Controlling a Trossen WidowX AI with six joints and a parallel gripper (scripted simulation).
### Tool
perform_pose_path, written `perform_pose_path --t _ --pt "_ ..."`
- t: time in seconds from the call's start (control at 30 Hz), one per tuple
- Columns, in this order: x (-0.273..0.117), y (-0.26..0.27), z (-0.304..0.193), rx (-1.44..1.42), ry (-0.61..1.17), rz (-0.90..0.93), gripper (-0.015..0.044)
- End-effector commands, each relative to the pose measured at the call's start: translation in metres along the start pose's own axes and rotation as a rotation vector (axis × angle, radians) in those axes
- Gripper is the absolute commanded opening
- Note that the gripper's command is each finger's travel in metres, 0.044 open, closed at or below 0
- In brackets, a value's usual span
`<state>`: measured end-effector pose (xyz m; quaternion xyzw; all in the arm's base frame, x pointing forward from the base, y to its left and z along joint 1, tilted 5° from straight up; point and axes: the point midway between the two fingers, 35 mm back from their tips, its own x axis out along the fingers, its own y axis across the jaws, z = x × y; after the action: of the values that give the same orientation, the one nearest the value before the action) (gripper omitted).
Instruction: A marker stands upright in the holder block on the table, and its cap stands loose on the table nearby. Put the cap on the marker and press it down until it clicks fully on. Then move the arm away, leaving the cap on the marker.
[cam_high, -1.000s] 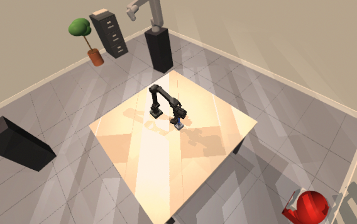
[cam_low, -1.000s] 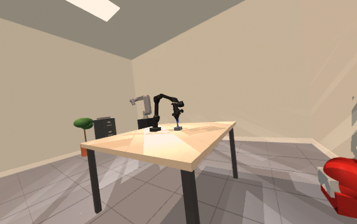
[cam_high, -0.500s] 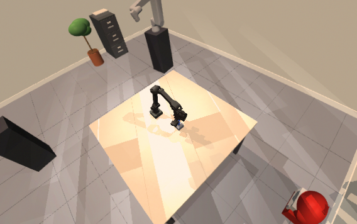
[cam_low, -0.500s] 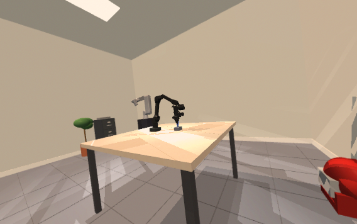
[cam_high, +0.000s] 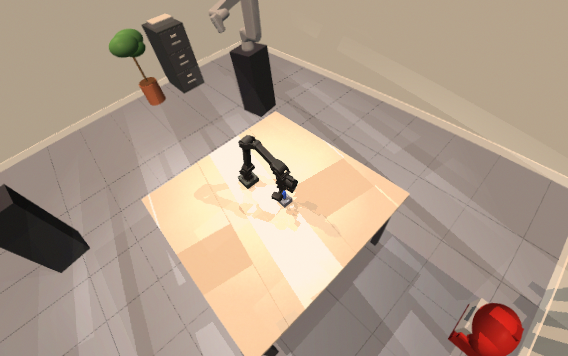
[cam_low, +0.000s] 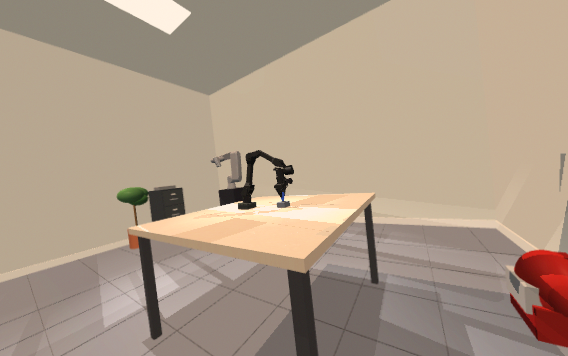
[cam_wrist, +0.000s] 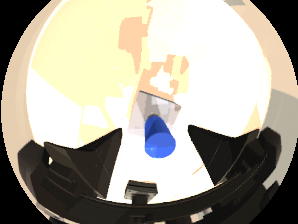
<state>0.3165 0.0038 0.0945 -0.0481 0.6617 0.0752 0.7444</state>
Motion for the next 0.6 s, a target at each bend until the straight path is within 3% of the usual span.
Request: perform_pose_path --t 0.0,0.17,0.3,0.57 --pt "-0.010 0.000 0.001 0.000 0.000 0.000 0.0440" --pt "-0.072 0.000 0.001 0.000 0.000 0.000 0.0440" --pt "-0.075 0.000 0.001 0.000 0.000 0.000 0.0440" --pt "-0.062 0.000 0.002 0.343 0.012 -0.004 0.0230"
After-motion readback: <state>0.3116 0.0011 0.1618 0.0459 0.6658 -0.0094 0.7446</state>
